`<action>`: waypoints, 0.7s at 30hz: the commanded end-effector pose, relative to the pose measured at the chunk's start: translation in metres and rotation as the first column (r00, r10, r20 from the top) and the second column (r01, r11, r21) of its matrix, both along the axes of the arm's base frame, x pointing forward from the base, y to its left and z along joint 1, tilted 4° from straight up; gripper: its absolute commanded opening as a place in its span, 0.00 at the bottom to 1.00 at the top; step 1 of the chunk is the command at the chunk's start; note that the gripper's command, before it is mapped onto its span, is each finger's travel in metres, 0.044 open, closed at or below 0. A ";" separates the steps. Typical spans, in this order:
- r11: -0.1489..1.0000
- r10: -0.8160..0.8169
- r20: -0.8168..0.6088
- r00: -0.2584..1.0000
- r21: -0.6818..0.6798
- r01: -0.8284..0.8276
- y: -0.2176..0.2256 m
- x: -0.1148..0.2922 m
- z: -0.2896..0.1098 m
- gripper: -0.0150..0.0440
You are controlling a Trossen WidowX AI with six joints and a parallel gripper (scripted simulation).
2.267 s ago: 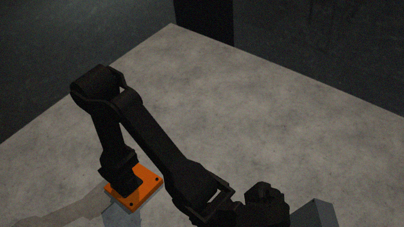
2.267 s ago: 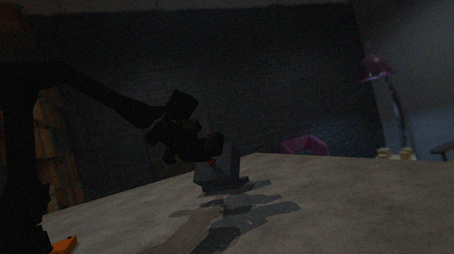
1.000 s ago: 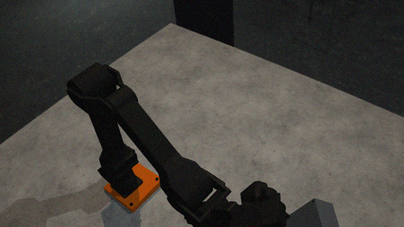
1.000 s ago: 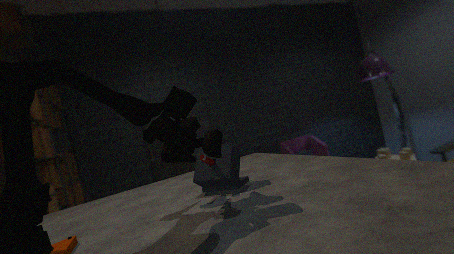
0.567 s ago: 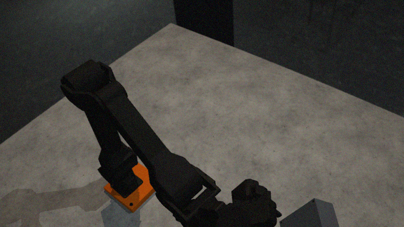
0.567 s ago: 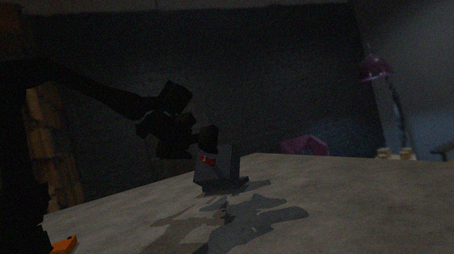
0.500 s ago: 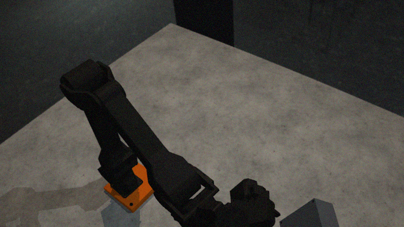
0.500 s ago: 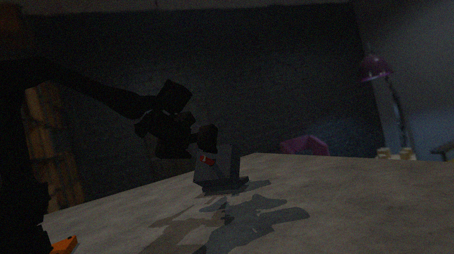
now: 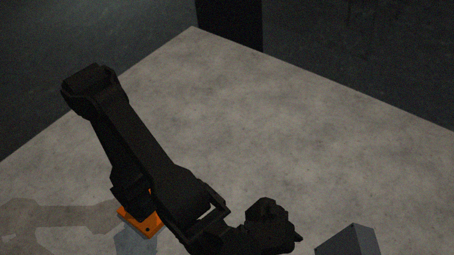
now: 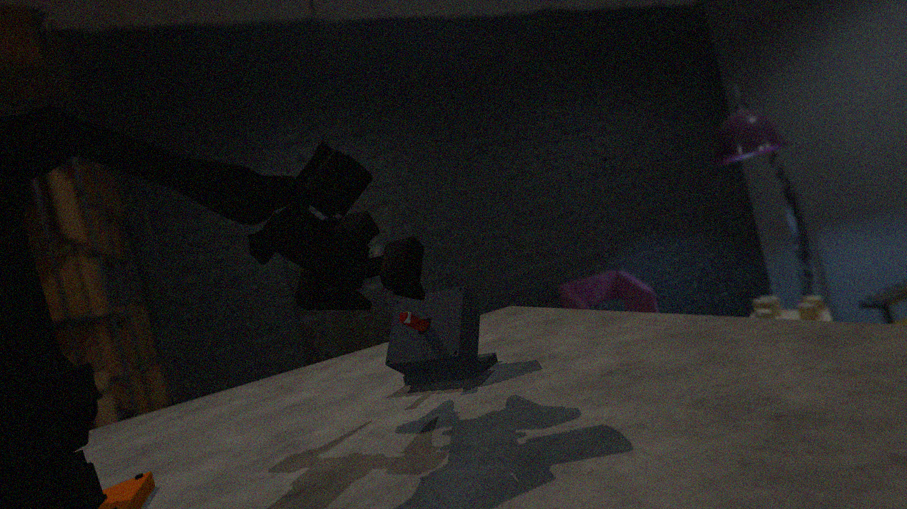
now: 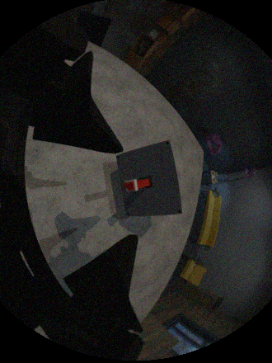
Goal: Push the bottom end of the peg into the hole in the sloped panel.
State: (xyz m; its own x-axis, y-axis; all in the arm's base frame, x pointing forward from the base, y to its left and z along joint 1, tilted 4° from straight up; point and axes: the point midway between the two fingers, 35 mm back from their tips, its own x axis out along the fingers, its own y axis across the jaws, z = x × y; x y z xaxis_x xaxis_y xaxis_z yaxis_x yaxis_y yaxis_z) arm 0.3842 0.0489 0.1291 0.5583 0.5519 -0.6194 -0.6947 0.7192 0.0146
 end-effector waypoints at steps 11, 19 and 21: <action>1.000 0.001 0.002 1.000 0.001 -0.001 -0.014 -0.014 0.015 1.00; 1.000 0.001 0.002 1.000 0.001 -0.001 -0.021 -0.020 0.022 1.00; 1.000 0.001 0.002 1.000 0.001 -0.001 -0.021 -0.020 0.022 1.00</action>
